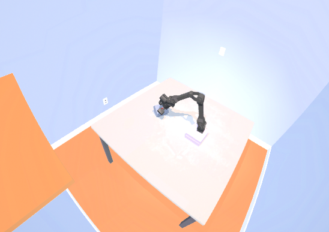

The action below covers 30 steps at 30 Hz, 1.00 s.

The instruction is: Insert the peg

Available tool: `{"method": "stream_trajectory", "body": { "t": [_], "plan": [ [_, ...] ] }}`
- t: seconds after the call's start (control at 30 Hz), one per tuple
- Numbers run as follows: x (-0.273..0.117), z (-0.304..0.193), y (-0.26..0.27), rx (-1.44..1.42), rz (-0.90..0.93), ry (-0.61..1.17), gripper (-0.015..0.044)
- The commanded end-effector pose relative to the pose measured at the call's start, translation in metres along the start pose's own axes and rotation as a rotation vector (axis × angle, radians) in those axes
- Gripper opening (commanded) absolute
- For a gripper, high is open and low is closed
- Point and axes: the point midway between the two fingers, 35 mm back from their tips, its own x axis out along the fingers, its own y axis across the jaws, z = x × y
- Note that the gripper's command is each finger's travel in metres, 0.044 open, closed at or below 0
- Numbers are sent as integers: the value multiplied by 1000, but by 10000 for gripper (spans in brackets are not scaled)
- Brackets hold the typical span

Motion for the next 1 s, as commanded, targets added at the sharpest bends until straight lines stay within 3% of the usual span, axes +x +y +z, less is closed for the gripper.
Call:
{"method": "stream_trajectory", "body": {
  "t": [0.0, 0.97],
  "plan": [
    [-7, 0, 0, 3, -3, 2, 440],
    [-60, 5, 2, -2, 4, 5, 440]
  ]
}}
